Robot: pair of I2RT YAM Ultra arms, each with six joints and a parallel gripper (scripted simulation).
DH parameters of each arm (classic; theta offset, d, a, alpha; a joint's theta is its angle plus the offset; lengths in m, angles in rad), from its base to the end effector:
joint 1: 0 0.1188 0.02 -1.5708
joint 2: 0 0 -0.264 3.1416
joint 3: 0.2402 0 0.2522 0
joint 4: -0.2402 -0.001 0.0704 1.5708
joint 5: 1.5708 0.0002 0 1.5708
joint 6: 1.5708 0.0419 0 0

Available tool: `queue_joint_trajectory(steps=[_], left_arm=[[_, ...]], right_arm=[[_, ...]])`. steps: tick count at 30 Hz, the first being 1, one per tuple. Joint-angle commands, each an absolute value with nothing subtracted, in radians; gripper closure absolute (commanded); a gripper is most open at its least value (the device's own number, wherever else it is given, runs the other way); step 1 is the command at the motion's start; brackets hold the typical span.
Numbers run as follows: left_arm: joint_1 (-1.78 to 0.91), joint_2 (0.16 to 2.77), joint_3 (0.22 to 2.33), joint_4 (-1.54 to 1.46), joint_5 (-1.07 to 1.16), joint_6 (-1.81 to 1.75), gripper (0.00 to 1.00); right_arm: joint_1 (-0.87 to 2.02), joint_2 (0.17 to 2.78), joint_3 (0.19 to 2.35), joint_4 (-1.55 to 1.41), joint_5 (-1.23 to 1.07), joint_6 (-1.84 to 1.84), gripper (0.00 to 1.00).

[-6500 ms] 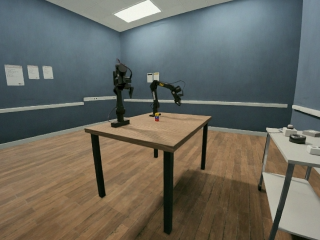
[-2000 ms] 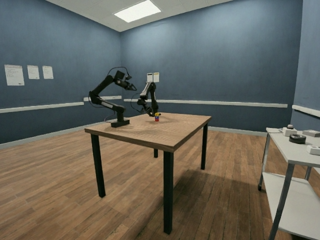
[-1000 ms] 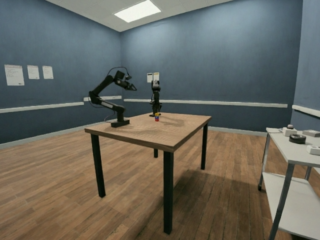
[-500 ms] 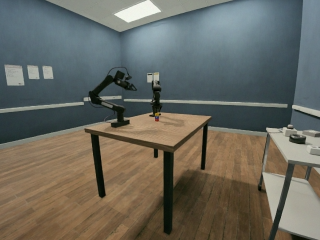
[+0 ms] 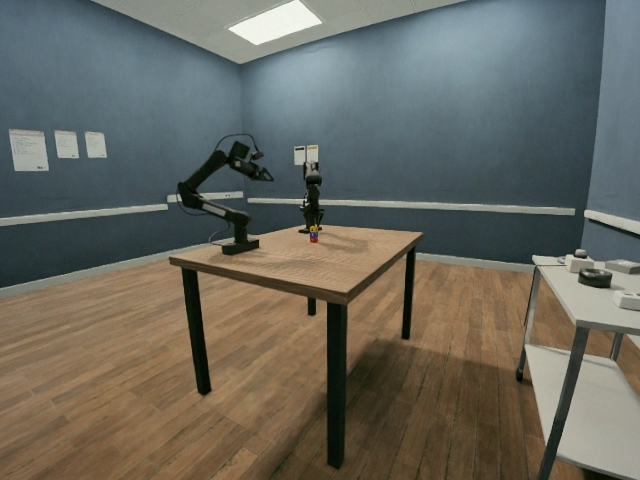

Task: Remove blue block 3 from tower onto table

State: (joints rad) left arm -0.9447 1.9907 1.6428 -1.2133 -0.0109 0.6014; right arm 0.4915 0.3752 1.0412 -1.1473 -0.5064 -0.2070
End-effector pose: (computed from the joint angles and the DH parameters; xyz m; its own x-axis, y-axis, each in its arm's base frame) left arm 0.2234 -0.3065 0.2205 -0.0247 0.9997 -0.0018 0.9996 0.0247 0.0144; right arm 0.0117 0.0305 0.3643 -0.2367 -0.3306 -0.9136 -0.8587 0.5111 0.0376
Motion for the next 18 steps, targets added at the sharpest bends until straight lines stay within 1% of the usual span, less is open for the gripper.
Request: queue_joint_trajectory(steps=[1,18], left_arm=[[-0.954,1.994,1.609,-1.178,0.0,0.597,0.45],[-0.954,1.995,1.582,-1.149,0.0,0.597,0.45]], right_arm=[[0.503,0.364,1.045,-1.128,-0.506,-0.199,0.0],[0.503,0.364,1.045,-1.128,-0.505,-0.199,0.0]])
